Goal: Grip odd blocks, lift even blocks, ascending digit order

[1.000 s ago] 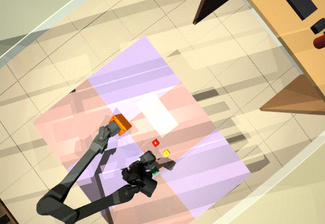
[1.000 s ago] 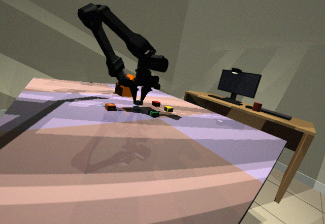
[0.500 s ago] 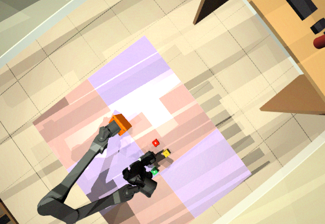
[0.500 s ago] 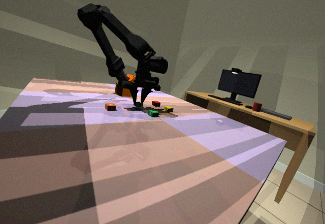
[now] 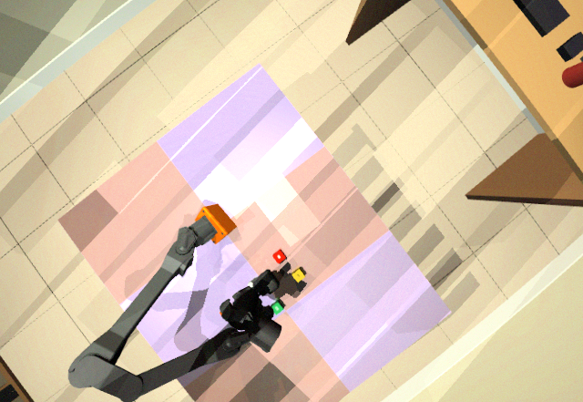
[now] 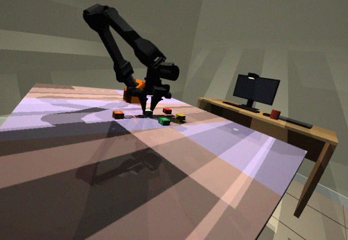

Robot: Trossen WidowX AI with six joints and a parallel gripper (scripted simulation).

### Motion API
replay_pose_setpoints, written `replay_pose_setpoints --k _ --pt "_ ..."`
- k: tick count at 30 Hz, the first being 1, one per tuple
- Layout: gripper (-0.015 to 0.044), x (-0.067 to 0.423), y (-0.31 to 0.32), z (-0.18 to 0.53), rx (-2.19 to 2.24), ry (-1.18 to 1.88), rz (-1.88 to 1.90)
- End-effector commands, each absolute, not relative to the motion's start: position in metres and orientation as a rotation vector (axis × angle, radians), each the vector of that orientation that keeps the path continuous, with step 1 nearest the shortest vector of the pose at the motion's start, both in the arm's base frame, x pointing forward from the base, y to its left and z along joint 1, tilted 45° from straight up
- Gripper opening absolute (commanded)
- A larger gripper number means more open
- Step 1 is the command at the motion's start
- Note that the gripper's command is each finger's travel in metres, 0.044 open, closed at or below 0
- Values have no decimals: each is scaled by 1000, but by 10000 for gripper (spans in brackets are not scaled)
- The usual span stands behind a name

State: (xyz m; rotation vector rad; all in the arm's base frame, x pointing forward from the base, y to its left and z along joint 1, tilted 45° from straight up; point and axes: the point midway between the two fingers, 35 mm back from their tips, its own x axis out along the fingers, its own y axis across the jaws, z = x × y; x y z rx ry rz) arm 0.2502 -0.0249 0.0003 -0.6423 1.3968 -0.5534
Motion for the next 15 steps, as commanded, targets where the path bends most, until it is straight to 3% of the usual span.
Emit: replay_pose_setpoints --k 1,8,15 --pt "225 250 -25 0 -649 1397 -553" --pt "400 250 -25 0 -649 1397 -553" --pt "400 247 -5 19 -647 1398 -551"
